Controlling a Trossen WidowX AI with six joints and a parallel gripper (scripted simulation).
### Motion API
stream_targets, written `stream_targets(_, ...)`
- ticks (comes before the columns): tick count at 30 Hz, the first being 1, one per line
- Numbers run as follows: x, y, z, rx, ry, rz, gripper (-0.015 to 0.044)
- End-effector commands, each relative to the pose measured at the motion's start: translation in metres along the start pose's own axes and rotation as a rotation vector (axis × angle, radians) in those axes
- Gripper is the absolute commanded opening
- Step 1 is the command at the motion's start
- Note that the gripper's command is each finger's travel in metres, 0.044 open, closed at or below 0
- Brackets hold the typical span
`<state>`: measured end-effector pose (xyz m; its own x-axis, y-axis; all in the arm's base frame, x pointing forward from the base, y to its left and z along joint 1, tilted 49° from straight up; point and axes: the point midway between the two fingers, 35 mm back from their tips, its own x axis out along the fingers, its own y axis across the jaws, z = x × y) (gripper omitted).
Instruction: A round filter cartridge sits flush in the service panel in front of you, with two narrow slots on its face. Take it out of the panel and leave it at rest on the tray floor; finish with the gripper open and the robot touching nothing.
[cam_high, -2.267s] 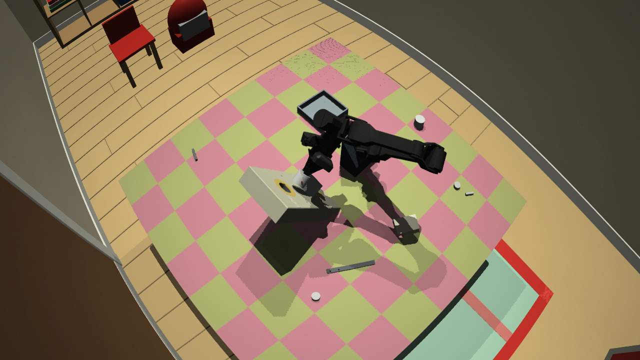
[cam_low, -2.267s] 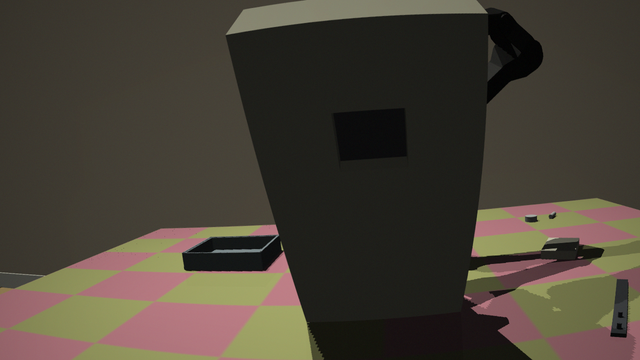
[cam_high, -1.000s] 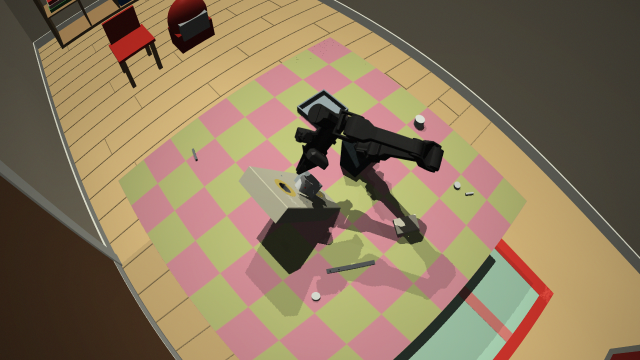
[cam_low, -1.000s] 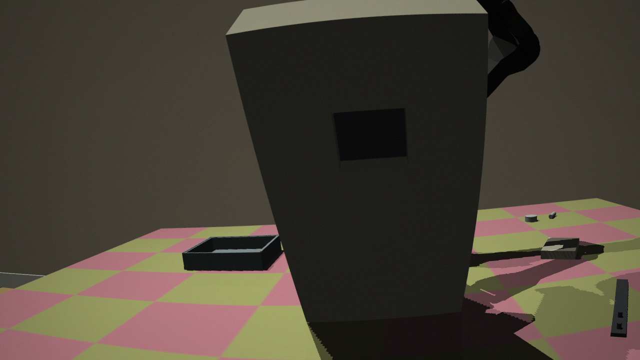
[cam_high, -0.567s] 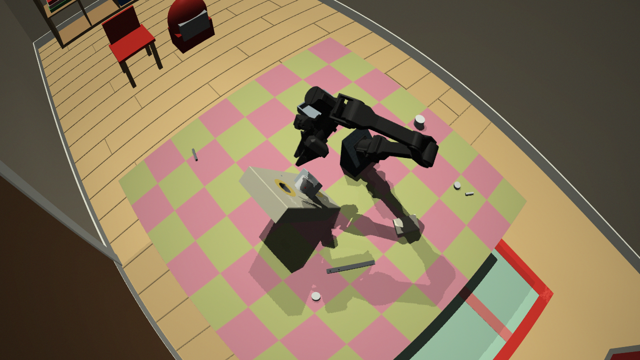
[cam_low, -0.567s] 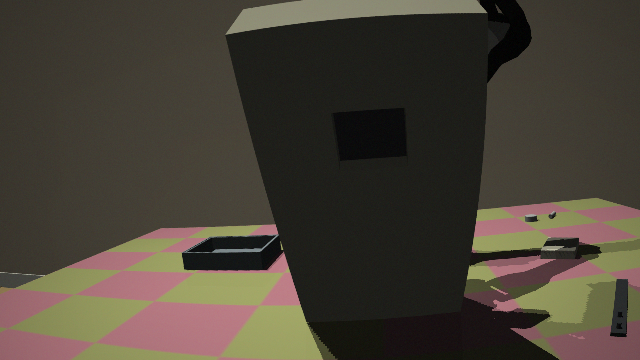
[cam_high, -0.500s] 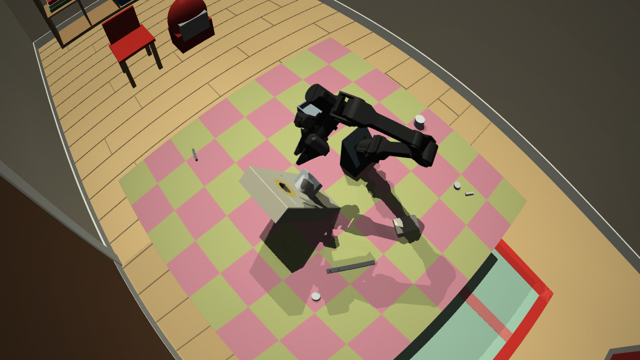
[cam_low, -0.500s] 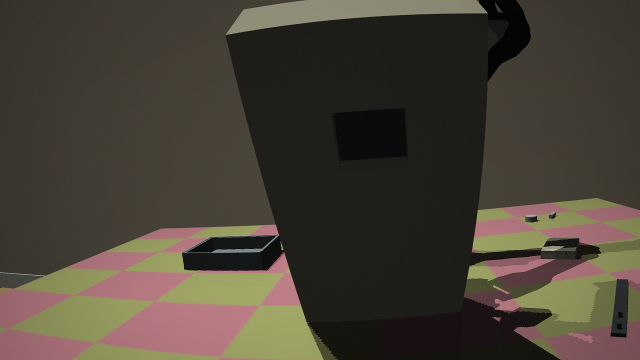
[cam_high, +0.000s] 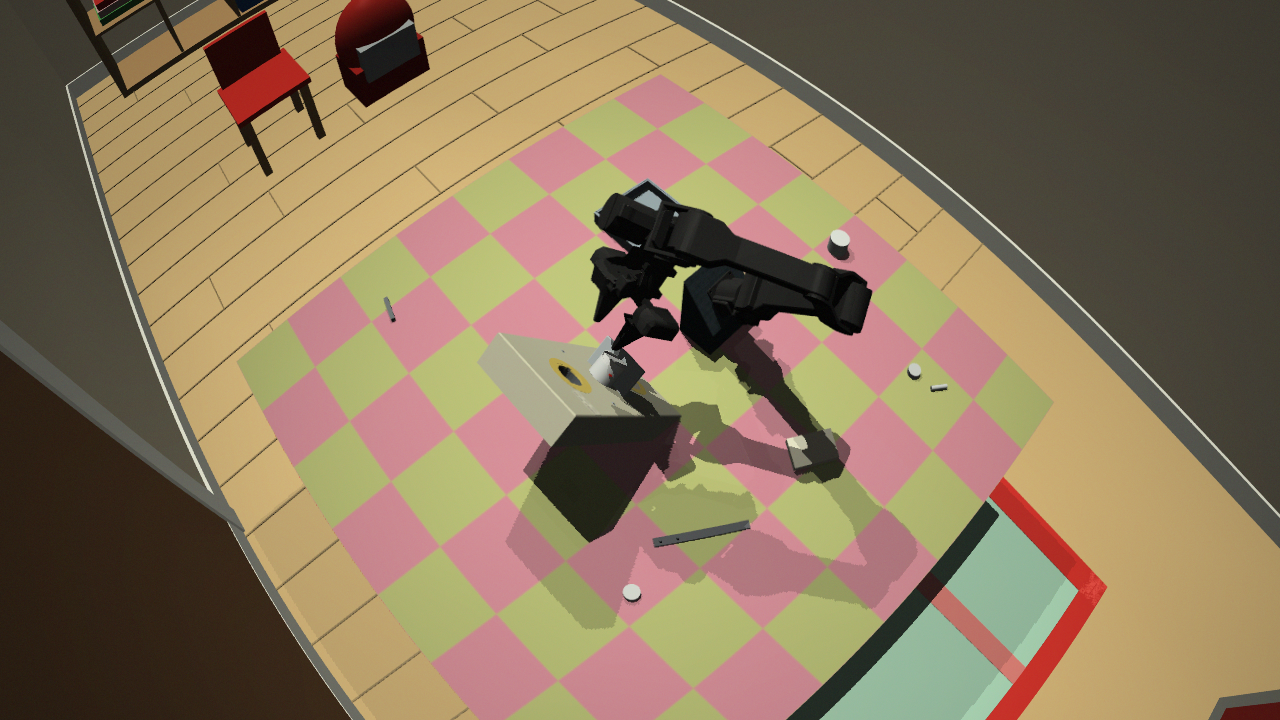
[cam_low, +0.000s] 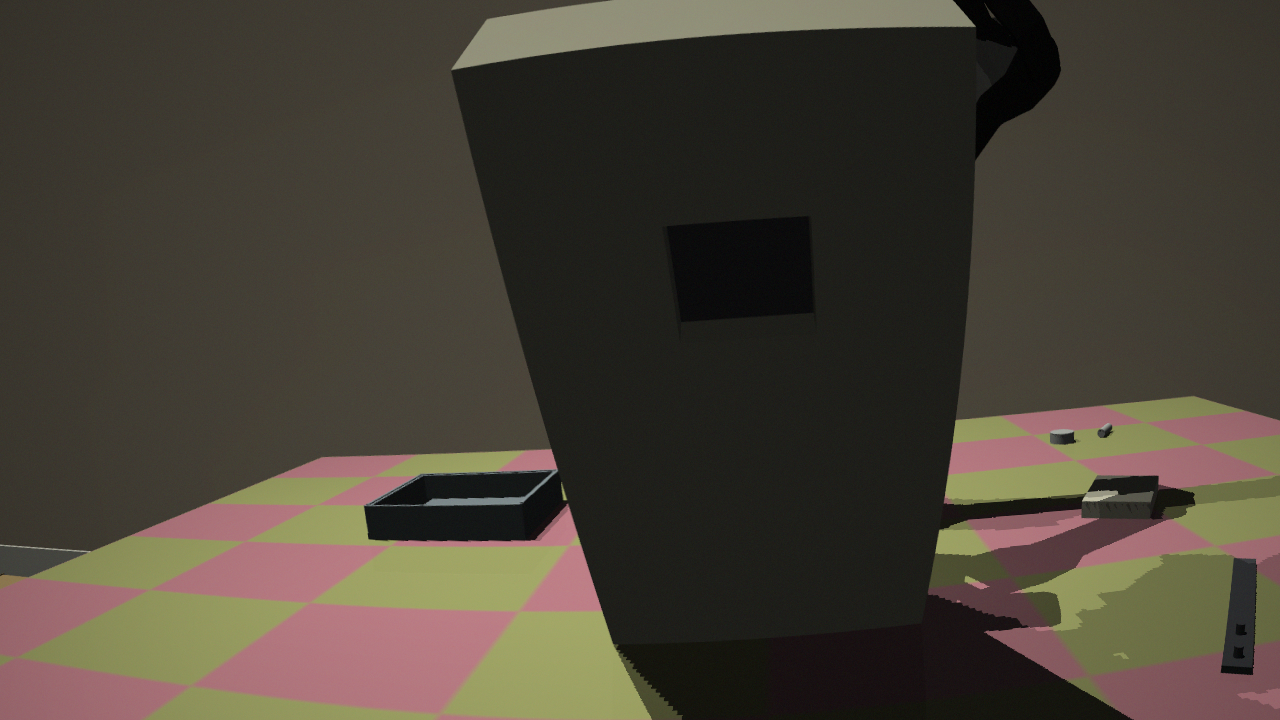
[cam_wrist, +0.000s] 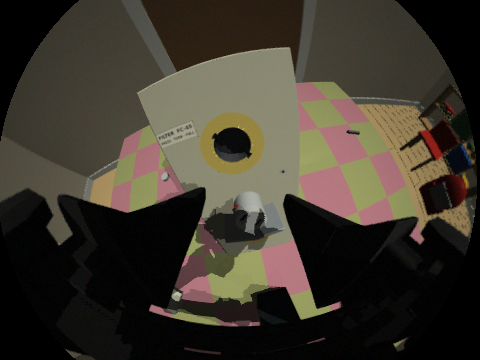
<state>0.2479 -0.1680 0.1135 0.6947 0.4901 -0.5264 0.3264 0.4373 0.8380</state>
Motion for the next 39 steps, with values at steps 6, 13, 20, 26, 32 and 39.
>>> stream_targets(6,0.024,-0.017,-0.052,-0.343,0.205,-0.016,0.0305)
stream_targets(13,0.028,-0.017,-0.052,-0.343,0.205,-0.017,0.0305)
stream_targets(20,0.039,-0.018,-0.054,-0.343,0.205,-0.019,0.0305)
stream_targets(26,0.049,-0.019,-0.056,-0.343,0.205,-0.02,0.0305)
stream_targets(32,0.058,-0.019,-0.058,-0.344,0.204,-0.019,0.0305)
stream_targets(39,0.069,-0.019,-0.06,-0.344,0.204,-0.016,0.0305)
